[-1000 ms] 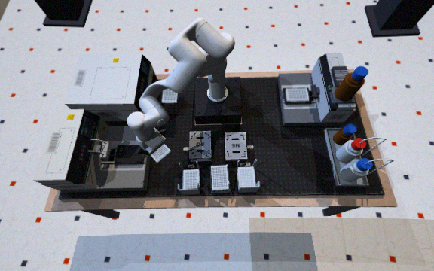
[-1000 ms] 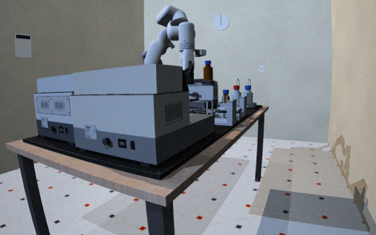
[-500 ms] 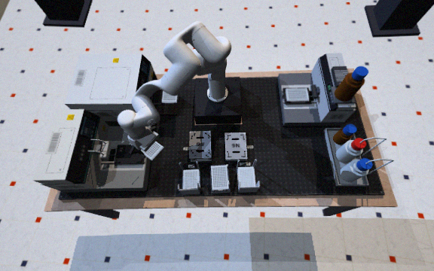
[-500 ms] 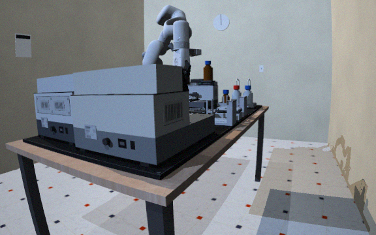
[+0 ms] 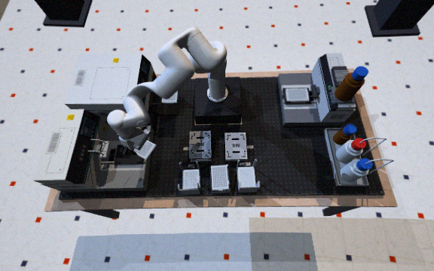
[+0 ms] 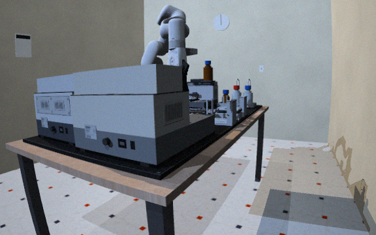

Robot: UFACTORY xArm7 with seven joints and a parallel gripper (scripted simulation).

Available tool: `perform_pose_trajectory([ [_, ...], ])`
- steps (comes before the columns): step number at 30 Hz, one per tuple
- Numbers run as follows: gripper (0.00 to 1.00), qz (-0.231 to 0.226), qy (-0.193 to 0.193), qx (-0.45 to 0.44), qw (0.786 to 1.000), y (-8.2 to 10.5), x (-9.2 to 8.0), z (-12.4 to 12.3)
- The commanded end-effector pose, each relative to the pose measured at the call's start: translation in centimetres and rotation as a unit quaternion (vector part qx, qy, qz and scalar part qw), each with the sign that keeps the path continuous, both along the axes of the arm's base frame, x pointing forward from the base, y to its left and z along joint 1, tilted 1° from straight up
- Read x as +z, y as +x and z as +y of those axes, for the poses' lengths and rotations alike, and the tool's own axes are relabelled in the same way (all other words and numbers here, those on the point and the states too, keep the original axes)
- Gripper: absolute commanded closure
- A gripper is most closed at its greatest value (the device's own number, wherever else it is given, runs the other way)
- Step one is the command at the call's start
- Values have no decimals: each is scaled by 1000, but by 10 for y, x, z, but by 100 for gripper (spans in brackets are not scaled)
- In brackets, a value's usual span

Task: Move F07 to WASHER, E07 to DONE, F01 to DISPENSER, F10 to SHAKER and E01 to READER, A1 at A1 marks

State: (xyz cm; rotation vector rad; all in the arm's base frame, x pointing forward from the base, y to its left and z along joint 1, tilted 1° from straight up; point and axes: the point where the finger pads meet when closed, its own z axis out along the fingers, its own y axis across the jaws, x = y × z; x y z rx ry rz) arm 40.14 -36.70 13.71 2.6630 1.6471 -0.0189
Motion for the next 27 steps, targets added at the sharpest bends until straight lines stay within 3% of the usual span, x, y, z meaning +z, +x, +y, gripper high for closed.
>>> perform_pose_trajectory([
  [1, 100, -1, 0, 26, 1000, 1, 3, -16],
  [27, 100, 1, 0, 153, 988, 1, 4, -78],
])
